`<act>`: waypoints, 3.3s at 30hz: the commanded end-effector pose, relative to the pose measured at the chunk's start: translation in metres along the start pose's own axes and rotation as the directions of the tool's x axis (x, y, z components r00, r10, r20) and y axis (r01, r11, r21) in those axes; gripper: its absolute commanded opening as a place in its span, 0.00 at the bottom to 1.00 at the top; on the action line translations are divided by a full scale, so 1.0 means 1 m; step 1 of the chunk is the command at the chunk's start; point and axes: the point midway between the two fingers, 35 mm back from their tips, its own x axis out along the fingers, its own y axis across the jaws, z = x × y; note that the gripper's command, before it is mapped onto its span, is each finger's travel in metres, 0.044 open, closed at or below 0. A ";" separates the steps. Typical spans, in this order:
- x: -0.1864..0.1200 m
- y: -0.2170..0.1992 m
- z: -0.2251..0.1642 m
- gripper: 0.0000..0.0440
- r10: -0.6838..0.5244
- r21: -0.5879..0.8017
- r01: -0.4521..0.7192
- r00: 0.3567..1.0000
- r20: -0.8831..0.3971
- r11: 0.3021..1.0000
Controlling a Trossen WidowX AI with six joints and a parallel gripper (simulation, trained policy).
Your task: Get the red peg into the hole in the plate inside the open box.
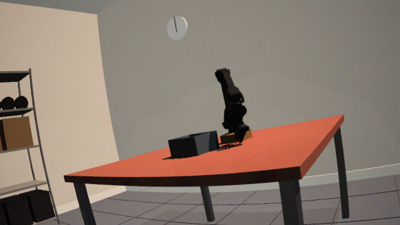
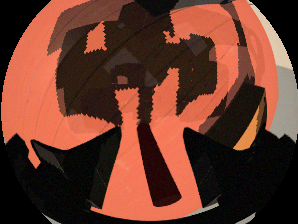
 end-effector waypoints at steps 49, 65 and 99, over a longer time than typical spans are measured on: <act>-0.114 -0.013 0.140 0.00 -0.010 0.263 -0.060 0.966 0.258 0.963; -0.093 -0.026 0.215 0.00 -0.010 0.323 -0.082 0.961 0.275 0.943; -0.034 -0.025 0.270 0.48 0.095 0.085 -0.108 0.986 0.135 0.991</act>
